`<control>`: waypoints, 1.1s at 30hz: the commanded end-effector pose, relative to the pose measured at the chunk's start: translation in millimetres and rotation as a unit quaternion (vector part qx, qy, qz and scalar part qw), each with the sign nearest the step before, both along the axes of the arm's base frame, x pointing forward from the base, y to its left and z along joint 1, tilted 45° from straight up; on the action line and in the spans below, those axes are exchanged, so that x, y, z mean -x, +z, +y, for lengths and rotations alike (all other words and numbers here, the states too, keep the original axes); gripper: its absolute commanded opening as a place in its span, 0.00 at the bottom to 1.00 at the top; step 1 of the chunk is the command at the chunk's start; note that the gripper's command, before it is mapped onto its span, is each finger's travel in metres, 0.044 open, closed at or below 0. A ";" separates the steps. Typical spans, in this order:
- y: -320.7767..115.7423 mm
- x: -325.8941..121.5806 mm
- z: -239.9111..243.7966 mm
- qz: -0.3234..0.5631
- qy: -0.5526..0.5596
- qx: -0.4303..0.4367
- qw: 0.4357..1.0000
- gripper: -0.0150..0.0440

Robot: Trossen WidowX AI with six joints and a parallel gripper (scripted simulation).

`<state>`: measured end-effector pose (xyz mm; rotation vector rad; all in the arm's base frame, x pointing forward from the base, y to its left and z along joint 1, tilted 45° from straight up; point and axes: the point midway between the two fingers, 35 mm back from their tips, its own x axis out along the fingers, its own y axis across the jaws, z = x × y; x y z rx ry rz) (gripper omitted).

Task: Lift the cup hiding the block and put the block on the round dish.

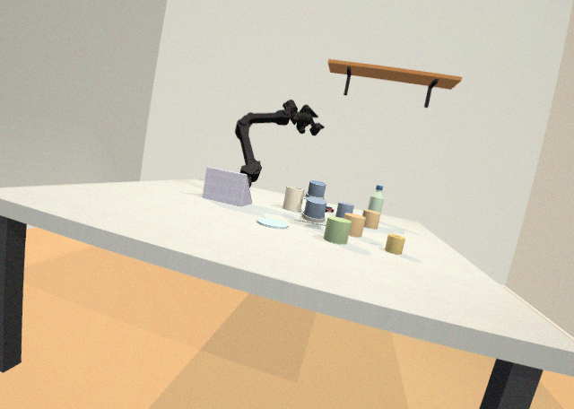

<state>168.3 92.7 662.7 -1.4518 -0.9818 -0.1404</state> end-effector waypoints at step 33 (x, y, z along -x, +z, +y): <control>-187.6 -170.7 -81.8 0.381 -0.117 0.010 0.917 1.00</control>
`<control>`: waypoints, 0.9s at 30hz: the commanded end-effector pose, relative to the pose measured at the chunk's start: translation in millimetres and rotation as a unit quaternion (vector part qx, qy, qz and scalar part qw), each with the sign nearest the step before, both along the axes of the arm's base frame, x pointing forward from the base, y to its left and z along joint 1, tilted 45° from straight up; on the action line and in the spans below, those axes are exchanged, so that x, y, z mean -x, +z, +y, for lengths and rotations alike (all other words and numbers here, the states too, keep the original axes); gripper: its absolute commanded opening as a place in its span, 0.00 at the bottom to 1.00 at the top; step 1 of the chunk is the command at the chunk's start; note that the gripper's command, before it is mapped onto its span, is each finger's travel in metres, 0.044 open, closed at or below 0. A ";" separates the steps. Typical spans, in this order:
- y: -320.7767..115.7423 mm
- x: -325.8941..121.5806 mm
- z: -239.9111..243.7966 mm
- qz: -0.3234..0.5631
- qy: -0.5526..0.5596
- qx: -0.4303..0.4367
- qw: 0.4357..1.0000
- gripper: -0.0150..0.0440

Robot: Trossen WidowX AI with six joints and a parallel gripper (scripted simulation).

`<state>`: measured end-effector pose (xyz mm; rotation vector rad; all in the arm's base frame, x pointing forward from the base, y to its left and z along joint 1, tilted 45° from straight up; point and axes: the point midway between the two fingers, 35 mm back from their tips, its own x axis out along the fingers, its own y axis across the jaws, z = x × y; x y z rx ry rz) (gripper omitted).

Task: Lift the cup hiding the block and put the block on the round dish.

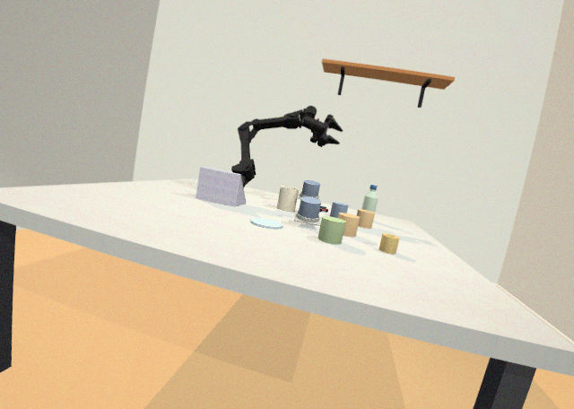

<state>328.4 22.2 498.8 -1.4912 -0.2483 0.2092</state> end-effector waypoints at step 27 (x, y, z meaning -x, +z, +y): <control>-211.2 -14.1 -120.8 0.363 -0.092 -0.189 0.908 1.00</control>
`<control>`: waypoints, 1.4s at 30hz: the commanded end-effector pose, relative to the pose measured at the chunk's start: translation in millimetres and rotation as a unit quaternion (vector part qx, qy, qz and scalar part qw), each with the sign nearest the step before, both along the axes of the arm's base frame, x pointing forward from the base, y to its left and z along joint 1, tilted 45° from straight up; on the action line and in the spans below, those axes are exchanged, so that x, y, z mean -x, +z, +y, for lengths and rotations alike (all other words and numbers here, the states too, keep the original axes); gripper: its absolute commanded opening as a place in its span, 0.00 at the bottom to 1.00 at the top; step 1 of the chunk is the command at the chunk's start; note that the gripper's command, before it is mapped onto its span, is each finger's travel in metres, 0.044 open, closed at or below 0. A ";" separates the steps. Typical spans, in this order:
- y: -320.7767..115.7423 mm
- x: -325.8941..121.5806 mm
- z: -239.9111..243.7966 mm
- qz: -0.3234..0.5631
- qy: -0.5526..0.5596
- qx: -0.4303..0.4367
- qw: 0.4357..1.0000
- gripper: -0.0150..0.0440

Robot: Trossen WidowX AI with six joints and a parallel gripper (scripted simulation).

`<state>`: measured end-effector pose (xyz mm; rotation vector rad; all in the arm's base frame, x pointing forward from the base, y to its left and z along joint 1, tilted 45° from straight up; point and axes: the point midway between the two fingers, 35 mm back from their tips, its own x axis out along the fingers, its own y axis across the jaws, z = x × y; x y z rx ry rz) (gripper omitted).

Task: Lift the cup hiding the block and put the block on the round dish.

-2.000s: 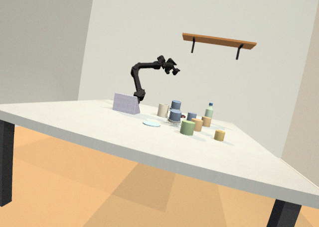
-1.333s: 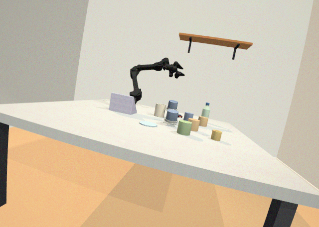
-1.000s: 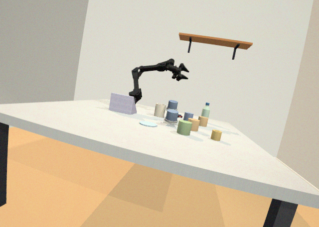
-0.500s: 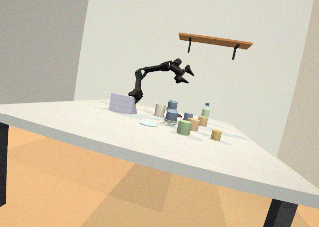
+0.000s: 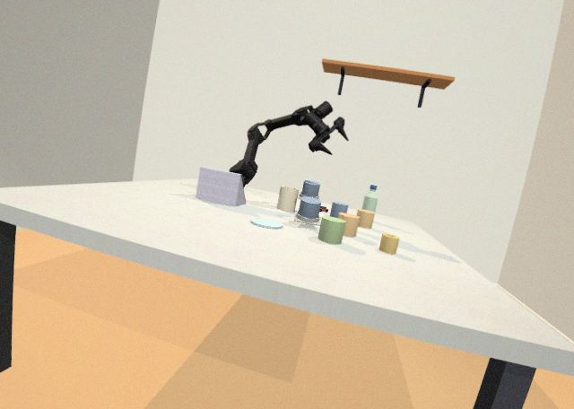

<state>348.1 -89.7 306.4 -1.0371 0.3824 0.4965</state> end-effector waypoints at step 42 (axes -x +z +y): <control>-159.5 137.3 -65.6 0.275 -0.225 -0.540 0.763 1.00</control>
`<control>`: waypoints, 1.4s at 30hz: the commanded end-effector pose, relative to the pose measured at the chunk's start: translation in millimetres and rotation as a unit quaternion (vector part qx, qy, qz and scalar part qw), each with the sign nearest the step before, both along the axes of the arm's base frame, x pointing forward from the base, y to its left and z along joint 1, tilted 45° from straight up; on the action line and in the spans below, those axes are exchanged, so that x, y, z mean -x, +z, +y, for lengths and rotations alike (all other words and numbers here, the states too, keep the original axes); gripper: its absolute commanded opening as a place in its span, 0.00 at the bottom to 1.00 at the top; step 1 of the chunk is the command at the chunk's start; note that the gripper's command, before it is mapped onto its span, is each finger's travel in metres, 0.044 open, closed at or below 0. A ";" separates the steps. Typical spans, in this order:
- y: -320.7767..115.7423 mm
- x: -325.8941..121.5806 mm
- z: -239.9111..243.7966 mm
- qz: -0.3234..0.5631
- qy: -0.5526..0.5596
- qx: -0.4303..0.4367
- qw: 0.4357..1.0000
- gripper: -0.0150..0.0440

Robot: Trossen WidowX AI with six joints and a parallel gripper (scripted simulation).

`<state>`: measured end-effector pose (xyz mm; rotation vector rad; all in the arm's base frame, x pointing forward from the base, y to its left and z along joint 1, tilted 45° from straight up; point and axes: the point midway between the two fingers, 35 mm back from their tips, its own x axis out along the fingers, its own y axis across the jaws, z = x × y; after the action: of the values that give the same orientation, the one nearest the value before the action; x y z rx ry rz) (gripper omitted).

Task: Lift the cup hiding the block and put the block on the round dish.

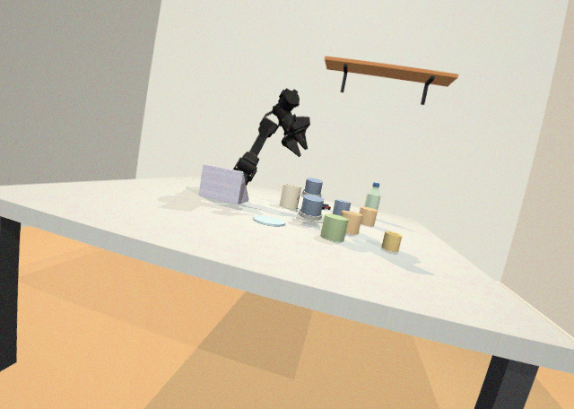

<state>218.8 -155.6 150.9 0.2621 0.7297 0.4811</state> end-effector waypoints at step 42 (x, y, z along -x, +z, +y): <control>-61.9 -26.4 -24.5 0.356 -0.190 -0.315 0.859 1.00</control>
<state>236.9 -177.5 95.9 1.1864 1.1275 0.2590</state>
